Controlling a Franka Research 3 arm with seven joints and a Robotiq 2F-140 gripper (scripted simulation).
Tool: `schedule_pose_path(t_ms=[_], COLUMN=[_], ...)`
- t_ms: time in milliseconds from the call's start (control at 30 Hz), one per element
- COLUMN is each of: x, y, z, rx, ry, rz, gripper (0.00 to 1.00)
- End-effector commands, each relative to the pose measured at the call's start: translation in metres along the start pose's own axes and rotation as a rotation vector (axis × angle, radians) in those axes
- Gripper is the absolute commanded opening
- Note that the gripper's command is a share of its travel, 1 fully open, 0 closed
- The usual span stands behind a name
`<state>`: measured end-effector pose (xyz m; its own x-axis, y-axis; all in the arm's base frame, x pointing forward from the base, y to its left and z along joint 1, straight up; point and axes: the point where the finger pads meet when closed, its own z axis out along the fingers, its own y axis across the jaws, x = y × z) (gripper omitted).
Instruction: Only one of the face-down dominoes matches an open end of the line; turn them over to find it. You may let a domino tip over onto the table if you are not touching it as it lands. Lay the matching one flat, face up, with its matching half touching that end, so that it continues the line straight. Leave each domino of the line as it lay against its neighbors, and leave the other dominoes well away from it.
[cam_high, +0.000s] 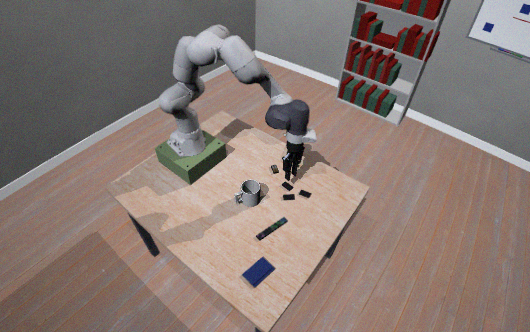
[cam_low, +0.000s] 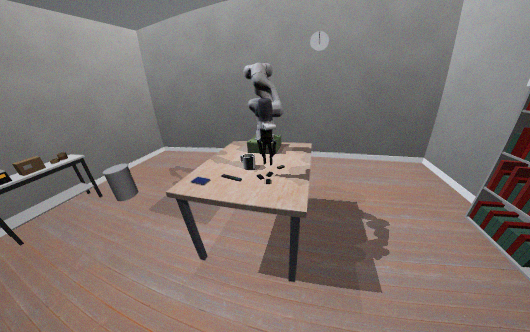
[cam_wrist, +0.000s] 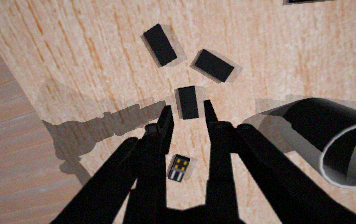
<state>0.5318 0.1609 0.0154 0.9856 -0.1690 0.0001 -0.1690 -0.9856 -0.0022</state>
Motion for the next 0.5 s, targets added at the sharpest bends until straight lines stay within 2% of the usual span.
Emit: schedule_pose_path(t_ms=[0, 467], x=[0.001, 0.002], y=[-0.001, -0.001], z=[0.003, 0.023], rx=[0.000, 0.000], ry=[0.001, 0.001], rz=[-0.009, -0.009], gripper=[0.34, 0.34])
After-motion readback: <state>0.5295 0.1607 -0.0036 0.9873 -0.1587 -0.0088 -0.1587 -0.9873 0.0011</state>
